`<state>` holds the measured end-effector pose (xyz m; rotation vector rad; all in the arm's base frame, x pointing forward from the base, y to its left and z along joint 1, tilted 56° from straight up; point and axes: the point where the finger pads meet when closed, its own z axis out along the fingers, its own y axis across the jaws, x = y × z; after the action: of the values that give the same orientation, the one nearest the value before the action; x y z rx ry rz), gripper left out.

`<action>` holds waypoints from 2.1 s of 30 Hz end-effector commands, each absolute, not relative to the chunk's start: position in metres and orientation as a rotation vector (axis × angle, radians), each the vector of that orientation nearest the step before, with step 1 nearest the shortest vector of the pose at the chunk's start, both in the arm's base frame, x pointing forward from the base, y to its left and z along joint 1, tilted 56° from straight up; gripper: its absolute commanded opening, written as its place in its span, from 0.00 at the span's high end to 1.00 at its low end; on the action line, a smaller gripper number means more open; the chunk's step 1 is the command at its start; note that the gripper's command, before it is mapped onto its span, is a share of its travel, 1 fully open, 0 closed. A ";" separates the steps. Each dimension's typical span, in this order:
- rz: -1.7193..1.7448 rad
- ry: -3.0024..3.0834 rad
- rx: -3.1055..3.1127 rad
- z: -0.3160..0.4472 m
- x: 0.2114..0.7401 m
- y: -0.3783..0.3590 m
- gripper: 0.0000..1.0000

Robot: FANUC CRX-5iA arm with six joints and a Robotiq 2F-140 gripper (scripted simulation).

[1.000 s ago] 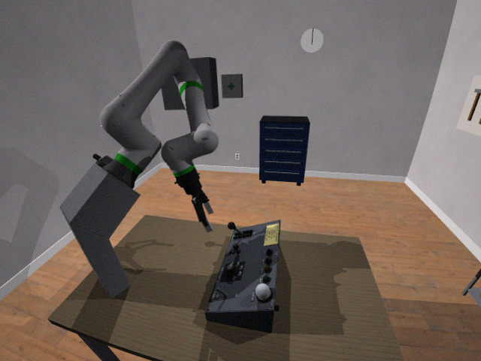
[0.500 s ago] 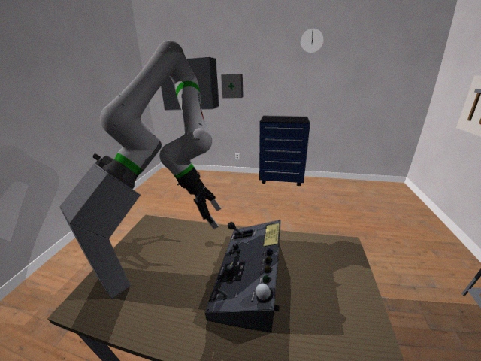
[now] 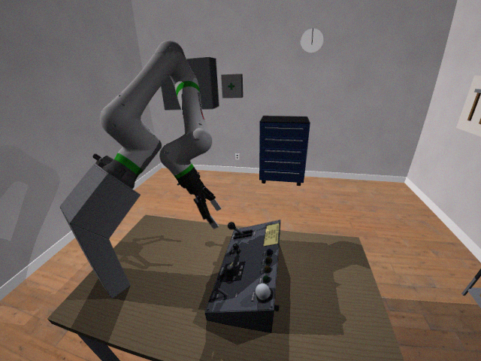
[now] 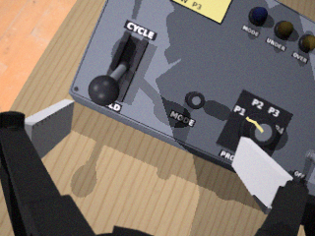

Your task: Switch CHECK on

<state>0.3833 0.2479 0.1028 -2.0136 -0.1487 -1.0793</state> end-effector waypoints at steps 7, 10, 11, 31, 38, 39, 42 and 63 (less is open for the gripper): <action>-1.080 -0.149 -2.014 0.103 0.383 0.248 0.00; -1.080 -0.149 -2.014 0.103 0.383 0.248 0.00; -1.080 -0.149 -2.014 0.103 0.383 0.248 0.00; -1.080 -0.149 -2.014 0.103 0.383 0.248 0.00; -1.080 -0.149 -2.014 0.103 0.383 0.248 0.00; -1.080 -0.149 -2.014 0.103 0.383 0.248 0.00; -1.080 -0.149 -2.014 0.103 0.383 0.248 0.00; -0.895 0.137 -2.029 0.020 0.432 0.175 0.00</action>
<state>0.4200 0.1916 0.0416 -2.0499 0.0805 -0.9300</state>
